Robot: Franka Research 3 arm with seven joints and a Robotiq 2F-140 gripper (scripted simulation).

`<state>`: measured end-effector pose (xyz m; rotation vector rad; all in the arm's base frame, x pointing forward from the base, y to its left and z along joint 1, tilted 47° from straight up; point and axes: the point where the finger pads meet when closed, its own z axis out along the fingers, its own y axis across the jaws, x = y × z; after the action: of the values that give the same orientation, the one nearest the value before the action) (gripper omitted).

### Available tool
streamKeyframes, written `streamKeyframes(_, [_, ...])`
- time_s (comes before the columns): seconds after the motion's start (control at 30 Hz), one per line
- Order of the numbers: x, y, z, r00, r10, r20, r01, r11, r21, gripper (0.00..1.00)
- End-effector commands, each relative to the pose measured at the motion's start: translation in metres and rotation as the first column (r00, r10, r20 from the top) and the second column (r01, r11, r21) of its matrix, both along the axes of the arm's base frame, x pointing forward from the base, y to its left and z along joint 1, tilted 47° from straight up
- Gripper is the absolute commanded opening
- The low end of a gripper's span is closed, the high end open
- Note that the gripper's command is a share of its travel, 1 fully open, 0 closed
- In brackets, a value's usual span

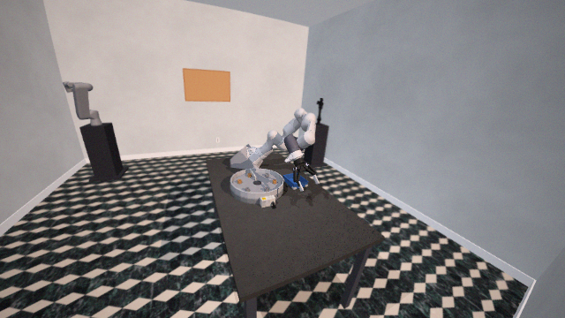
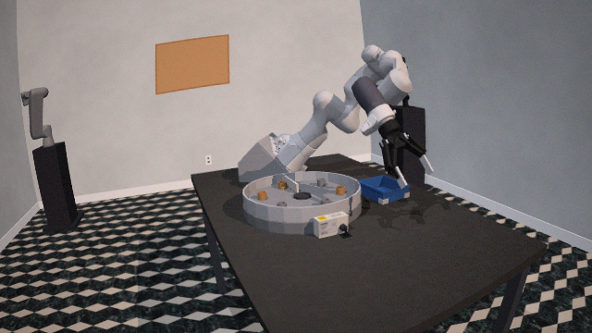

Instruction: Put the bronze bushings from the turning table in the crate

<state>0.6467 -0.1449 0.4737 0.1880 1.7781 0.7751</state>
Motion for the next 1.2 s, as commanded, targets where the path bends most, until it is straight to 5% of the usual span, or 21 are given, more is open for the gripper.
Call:
streamKeyframes(0.0, [-0.019,-0.021,-0.032,0.995,0.014,-0.099,-0.009,0.999,0.05,1.0])
streamKeyframes(0.2, [-0.055,-0.062,-0.083,0.976,-0.002,-0.216,0.016,0.998,0.066,1.0])
streamKeyframes(0.27, [-0.055,-0.062,-0.083,0.976,-0.002,-0.216,0.016,0.998,0.066,1.0])
streamKeyframes(0.3, [-0.072,-0.077,-0.105,0.964,-0.007,-0.266,0.028,0.997,0.076,1.0])
streamKeyframes(0.63, [-0.145,-0.121,-0.177,0.897,-0.016,-0.441,0.079,0.989,0.125,1.0])
streamKeyframes(0.77, [-0.179,-0.134,-0.205,0.86,-0.013,-0.509,0.104,0.983,0.15,1.0])
streamKeyframes(0.83, [-0.179,-0.134,-0.205,0.86,-0.013,-0.509,0.104,0.983,0.15,1.0])
streamKeyframes(0.87, [-0.201,-0.14,-0.222,0.834,-0.009,-0.551,0.121,0.978,0.168,1.0])
streamKeyframes(1.17, [-0.279,-0.151,-0.272,0.735,0.019,-0.678,0.187,0.955,0.229,1.0])
